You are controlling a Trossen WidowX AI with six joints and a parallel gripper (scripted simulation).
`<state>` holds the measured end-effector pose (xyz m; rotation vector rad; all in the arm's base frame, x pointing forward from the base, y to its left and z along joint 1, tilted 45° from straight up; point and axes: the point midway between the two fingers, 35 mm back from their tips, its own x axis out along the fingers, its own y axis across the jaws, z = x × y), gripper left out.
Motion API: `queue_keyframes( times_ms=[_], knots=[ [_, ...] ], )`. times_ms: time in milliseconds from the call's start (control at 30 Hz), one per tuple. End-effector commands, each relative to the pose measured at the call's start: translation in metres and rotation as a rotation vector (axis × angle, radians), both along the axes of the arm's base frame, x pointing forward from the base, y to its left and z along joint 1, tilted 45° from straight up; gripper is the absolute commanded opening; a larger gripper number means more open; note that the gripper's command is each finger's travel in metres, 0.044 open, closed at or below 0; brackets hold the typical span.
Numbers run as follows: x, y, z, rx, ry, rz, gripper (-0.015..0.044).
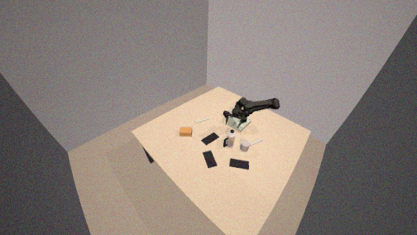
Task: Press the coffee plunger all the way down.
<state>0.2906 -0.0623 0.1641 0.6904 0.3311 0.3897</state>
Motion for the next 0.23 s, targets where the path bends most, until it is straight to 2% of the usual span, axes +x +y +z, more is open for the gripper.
queue_keyframes(
  times_ms=[0, 200],
  knots=[
    [-0.0097, -0.0092, 0.0217, -0.01, -0.028, 0.006, 0.044],
    [-0.0096, -0.009, 0.0211, -0.01, -0.028, 0.006, 0.044]
  ],
)
